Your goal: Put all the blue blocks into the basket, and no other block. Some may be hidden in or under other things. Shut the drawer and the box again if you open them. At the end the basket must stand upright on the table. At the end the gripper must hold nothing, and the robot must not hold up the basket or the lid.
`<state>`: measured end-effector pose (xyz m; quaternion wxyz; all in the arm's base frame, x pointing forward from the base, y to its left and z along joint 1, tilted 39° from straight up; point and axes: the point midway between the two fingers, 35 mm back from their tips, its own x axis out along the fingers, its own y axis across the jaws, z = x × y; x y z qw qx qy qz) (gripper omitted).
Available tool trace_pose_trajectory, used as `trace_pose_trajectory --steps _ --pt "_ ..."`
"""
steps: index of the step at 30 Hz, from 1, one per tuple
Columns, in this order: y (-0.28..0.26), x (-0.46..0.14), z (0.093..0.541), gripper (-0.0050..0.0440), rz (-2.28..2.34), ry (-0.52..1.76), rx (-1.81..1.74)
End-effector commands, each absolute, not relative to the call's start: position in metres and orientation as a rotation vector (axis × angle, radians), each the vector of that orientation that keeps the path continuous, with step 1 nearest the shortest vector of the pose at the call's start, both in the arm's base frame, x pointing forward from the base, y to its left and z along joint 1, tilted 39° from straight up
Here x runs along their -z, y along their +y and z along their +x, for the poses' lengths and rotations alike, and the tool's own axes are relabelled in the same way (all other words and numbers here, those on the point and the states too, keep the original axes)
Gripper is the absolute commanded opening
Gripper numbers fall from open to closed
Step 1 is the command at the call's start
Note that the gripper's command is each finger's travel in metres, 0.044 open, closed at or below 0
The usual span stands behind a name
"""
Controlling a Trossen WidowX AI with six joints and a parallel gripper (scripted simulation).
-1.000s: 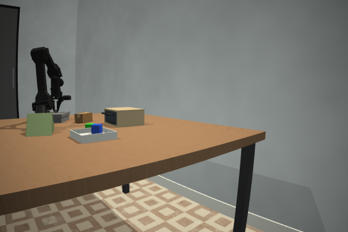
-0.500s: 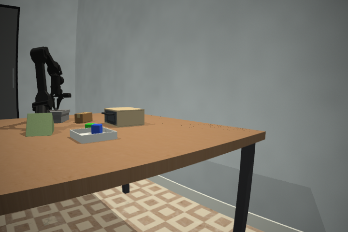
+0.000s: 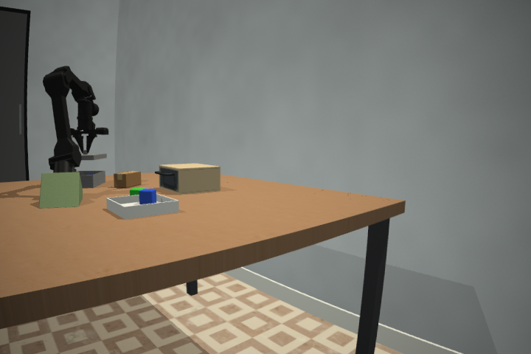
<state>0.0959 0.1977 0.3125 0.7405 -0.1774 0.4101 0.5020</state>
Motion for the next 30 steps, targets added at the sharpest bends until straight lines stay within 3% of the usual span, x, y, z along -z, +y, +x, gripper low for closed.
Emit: trace_pose_trajectory --steps 1,14,19,30 --pt "0.195 -0.317 0.094 0.0000 -0.386 0.890 -1.107" --pt "0.217 -0.314 -0.004 0.0000 -0.671 0.697 -1.263" --pt "0.217 -0.313 -0.009 0.0000 -0.671 0.697 -1.263" --pt "0.216 -0.292 -0.107 0.0000 -0.952 0.481 -1.398"
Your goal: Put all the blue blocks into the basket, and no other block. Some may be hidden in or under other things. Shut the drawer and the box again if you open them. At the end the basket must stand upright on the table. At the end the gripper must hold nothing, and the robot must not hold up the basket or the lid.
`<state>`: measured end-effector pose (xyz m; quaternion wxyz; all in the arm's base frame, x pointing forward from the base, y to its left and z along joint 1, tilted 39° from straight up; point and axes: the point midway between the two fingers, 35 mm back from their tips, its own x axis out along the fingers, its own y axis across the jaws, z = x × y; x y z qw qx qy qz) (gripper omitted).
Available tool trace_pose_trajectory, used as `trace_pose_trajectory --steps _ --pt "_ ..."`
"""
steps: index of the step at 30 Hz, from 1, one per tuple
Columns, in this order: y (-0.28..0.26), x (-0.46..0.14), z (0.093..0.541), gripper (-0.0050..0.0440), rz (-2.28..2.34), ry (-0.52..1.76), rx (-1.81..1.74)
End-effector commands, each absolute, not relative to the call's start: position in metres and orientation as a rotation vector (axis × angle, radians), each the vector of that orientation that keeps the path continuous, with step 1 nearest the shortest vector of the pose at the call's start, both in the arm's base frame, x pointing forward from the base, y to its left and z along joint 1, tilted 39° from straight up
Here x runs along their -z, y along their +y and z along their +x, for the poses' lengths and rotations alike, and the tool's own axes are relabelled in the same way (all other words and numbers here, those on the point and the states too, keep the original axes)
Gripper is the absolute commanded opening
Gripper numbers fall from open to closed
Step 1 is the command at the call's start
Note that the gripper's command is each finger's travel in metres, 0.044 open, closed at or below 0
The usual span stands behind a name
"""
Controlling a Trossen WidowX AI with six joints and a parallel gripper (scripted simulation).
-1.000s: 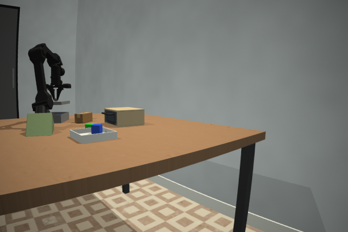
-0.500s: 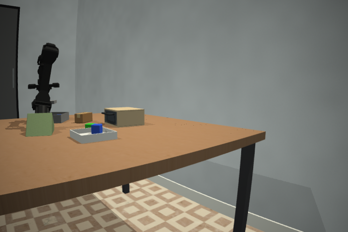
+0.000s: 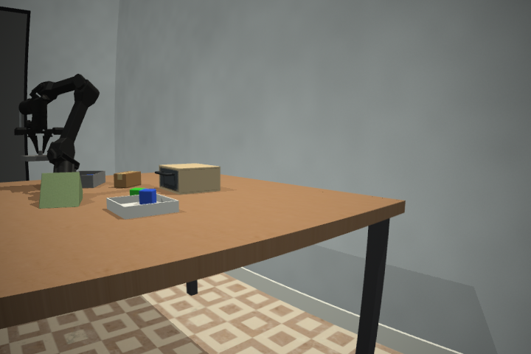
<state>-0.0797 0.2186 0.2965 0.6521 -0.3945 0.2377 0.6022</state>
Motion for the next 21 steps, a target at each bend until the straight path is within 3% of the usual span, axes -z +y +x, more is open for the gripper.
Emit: trace_pose_trajectory --steps 1,7,21 --pt "0.215 -0.290 -0.112 0.0000 -0.952 0.481 -1.398" --pt "0.209 -0.279 -0.145 0.0000 -1.045 0.404 -1.438" --pt "0.253 -0.223 -0.133 0.0000 -1.045 0.404 -1.438"
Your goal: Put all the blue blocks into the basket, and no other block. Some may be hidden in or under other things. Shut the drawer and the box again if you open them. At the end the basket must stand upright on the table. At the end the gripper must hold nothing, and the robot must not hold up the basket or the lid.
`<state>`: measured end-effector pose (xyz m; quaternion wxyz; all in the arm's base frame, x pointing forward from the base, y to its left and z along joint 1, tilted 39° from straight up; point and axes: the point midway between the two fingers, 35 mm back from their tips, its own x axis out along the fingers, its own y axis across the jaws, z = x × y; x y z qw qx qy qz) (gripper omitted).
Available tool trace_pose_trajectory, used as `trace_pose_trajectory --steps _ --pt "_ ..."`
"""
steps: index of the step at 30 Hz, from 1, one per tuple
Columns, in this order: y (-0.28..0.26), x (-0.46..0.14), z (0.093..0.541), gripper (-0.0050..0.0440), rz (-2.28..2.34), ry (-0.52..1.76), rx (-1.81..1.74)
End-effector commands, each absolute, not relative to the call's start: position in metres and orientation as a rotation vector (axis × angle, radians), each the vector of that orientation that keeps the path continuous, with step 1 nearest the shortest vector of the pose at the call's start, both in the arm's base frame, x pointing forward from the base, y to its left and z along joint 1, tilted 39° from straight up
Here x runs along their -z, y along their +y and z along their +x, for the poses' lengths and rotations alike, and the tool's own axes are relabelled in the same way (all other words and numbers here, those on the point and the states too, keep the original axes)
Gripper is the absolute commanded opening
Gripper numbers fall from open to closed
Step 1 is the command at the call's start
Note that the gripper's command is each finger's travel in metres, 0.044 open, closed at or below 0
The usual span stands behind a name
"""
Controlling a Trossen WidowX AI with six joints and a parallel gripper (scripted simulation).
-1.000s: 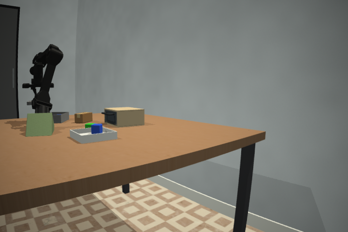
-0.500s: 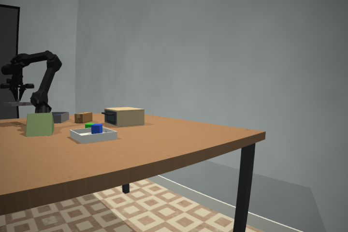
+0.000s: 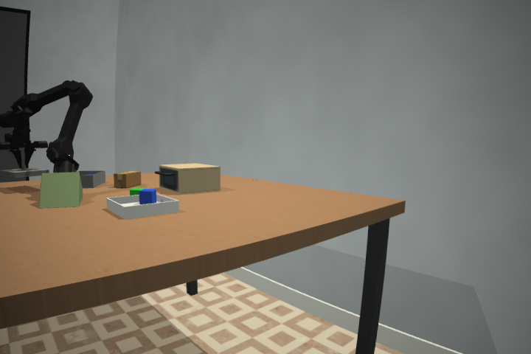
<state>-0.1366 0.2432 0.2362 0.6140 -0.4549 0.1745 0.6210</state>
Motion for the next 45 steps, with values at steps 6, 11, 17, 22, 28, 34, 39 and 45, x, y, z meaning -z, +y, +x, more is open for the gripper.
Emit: trace_pose_trajectory --steps 6,11,17,22,28,34,39,45 --pt "0.258 -0.217 -0.132 0.0000 -1.045 0.404 -1.438" --pt "0.266 -0.207 -0.130 0.0000 -1.045 0.404 -1.438" --pt "0.269 -0.202 -0.129 0.0000 -1.045 0.404 -1.438" --pt "0.271 -0.200 -0.128 0.0000 -1.045 0.404 -1.438" --pt "0.274 -0.195 -0.127 0.0000 -1.045 0.404 -1.438" --pt "0.277 -0.192 -0.127 0.0000 -1.045 0.404 -1.438" --pt "0.277 -0.192 -0.127 0.0440 -1.045 0.404 -1.438" --pt "0.277 -0.192 -0.127 0.0440 -1.045 0.404 -1.438"
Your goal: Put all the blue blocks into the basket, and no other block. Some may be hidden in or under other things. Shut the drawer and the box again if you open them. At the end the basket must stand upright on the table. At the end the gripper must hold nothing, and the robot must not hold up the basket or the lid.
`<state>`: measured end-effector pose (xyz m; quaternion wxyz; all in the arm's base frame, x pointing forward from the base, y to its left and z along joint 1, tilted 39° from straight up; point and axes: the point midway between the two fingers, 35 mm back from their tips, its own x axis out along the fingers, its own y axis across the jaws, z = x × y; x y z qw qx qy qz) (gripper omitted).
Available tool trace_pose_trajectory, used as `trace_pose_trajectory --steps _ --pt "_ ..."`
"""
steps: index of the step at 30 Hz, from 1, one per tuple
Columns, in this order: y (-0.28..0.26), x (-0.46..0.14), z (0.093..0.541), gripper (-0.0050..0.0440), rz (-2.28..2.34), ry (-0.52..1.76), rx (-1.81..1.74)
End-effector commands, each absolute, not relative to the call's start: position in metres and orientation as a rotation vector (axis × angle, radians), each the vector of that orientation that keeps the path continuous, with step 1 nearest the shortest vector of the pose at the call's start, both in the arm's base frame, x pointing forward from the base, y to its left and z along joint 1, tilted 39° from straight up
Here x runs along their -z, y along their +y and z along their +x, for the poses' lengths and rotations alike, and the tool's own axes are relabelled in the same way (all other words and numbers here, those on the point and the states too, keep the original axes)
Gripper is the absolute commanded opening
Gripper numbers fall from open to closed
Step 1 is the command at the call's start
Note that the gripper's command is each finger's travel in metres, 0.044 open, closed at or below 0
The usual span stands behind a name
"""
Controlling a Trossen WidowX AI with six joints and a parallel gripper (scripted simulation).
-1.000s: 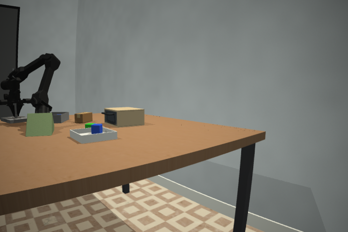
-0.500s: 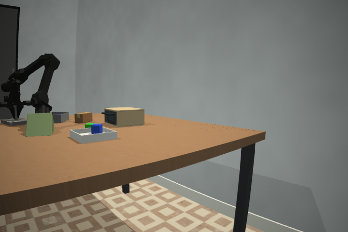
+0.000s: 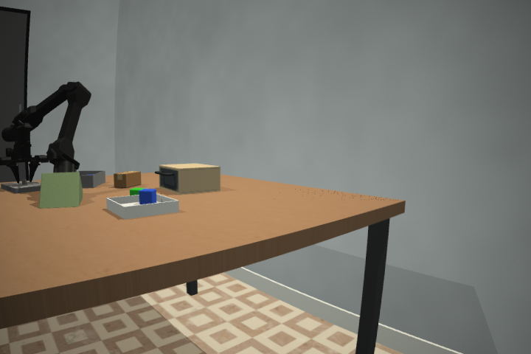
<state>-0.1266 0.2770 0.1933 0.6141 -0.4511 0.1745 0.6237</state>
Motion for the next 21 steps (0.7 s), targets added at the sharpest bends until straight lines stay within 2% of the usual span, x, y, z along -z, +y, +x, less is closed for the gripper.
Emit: trace_pose_trajectory --steps 1,21 --pt "0.277 -0.192 -0.127 0.0440 -1.045 0.404 -1.438" --pt "0.209 -0.279 -0.145 0.0440 -1.045 0.404 -1.438"
